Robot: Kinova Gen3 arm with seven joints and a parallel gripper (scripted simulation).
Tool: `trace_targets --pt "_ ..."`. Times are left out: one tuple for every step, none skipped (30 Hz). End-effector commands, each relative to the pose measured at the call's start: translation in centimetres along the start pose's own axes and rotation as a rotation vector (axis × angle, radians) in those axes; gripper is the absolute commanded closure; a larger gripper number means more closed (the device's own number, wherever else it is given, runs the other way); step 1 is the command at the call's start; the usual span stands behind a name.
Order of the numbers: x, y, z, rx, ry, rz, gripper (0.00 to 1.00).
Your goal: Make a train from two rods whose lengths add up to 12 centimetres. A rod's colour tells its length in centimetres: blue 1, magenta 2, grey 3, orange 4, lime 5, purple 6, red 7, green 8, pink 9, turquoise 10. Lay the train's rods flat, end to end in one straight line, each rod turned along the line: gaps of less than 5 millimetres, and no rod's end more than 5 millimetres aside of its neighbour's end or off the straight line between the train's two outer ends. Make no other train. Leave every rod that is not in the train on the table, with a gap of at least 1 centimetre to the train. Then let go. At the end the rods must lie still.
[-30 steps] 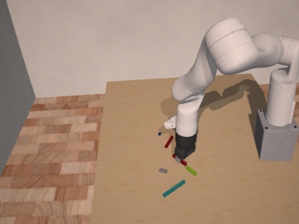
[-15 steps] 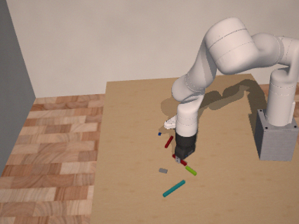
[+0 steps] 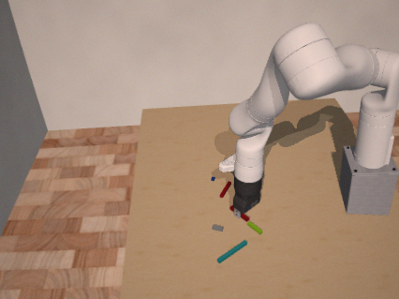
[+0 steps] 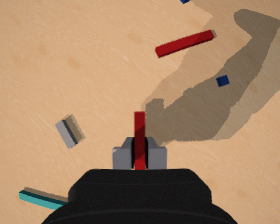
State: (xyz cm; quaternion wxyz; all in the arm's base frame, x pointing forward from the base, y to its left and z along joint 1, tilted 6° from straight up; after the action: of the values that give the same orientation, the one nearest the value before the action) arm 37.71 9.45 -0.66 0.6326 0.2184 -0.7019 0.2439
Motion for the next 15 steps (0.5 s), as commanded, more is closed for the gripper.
trace_targets --pt "-0.01 -0.01 -0.03 0.000 -0.001 0.000 0.76" --pt "-0.06 -0.01 -0.03 0.000 -0.001 0.000 0.76" --pt "-0.11 -0.01 -0.03 0.000 -0.001 0.000 0.76" --pt "-0.17 -0.01 -0.03 0.000 -0.001 0.000 0.76" --pt "-0.25 -0.01 -0.03 0.000 -0.001 0.000 0.76" --pt "-0.33 -0.01 -0.03 0.000 -0.001 0.000 0.76" --pt "-0.42 -0.01 -0.03 0.000 -0.001 0.000 0.76" --pt "-0.51 -0.01 -0.03 0.000 -0.001 0.000 0.76" --pt "-0.51 -0.01 -0.03 0.000 -0.001 0.000 0.76" --pt "-0.51 -0.01 -0.03 0.000 -0.001 0.000 0.76" --pt "-0.60 -0.01 -0.03 0.000 -0.001 0.000 0.76" --pt "-0.69 -0.01 -0.03 0.000 -0.001 0.000 0.76" --pt "-0.78 -0.01 -0.03 0.000 -0.001 0.000 0.76" --pt "-0.87 -0.01 -0.03 0.000 -0.001 0.000 0.76" --pt "-0.95 -0.01 -0.03 0.000 -0.001 0.000 0.76"
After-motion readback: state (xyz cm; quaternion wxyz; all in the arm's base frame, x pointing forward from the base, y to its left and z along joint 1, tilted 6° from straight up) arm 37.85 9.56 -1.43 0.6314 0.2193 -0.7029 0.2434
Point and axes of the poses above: the point where the finger pads meet when closed, its own x axis back along the fingers, its own z axis across the jaws, y = z × x, the point moved 9 cm from there along x, back along the fingers, and after that the axes turned 9 degrees about -x, right-handed, at the moved point
